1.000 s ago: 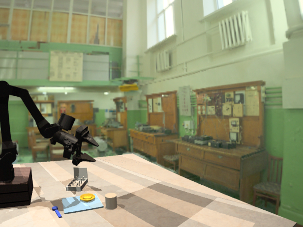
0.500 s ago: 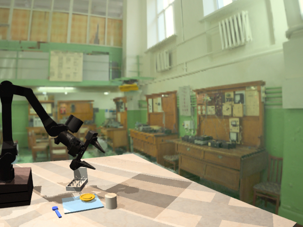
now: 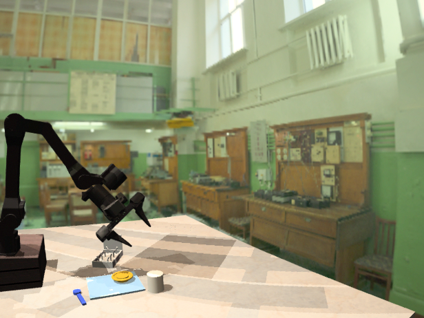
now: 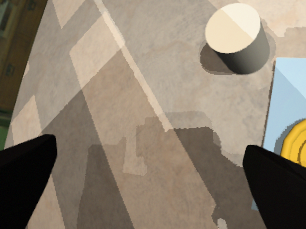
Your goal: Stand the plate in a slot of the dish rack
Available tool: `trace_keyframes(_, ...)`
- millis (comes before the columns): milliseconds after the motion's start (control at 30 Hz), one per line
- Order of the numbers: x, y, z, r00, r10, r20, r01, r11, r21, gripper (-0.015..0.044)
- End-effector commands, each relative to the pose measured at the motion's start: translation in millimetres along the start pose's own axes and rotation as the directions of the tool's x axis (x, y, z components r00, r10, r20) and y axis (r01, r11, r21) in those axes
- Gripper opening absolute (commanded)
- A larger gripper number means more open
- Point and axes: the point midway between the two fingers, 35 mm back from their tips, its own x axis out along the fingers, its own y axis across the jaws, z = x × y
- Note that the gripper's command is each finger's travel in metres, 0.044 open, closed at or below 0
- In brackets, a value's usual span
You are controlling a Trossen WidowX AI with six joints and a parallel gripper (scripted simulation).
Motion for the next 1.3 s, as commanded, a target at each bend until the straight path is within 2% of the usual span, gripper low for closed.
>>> trace_keyframes(0, 6, -3, 0, 0.999, -0.043, -0.028, 0.04, 0.992, -0.121, 0.04)
trace_keyframes(333, 15, -17, 0, 0.982, -0.16, -0.104, 0.102, 0.901, -0.422, 0.04)
trace_keyframes(667, 22, -32, 2, 0.941, -0.287, -0.181, 0.092, 0.73, -0.677, 0.04)
trace_keyframes(967, 25, -47, 4, 0.881, -0.399, -0.254, 0.002, 0.541, -0.841, 0.04)
trace_keyframes(1267, 24, -60, 8, 0.801, -0.5, -0.331, -0.157, 0.358, -0.921, 0.04)
